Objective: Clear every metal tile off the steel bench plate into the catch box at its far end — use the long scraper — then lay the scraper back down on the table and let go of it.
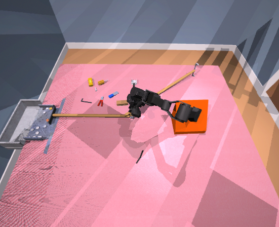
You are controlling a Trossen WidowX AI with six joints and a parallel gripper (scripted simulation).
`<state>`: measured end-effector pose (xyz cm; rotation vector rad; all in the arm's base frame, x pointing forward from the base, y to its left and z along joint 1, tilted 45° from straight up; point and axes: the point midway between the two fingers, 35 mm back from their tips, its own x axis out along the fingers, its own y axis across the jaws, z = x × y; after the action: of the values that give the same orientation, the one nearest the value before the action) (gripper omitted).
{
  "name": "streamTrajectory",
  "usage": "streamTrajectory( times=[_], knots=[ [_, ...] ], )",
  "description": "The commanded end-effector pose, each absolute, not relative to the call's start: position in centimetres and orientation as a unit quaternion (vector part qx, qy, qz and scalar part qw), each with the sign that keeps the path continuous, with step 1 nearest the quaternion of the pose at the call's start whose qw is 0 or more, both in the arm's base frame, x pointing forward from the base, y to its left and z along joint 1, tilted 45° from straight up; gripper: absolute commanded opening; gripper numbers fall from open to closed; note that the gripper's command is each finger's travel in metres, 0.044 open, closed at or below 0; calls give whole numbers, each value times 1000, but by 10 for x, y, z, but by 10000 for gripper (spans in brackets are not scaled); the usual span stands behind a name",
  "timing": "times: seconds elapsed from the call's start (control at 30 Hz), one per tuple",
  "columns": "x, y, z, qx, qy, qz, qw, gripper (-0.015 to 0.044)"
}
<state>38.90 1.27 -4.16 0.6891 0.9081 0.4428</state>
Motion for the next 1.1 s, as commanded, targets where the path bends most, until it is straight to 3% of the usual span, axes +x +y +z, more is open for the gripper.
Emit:
streamTrajectory(
  times=[0.0,1.07],
  knots=[
    [398,10,-41,323,422,205,822,0],
    [428,7,-45,322,422,205,822,0]
  ],
)
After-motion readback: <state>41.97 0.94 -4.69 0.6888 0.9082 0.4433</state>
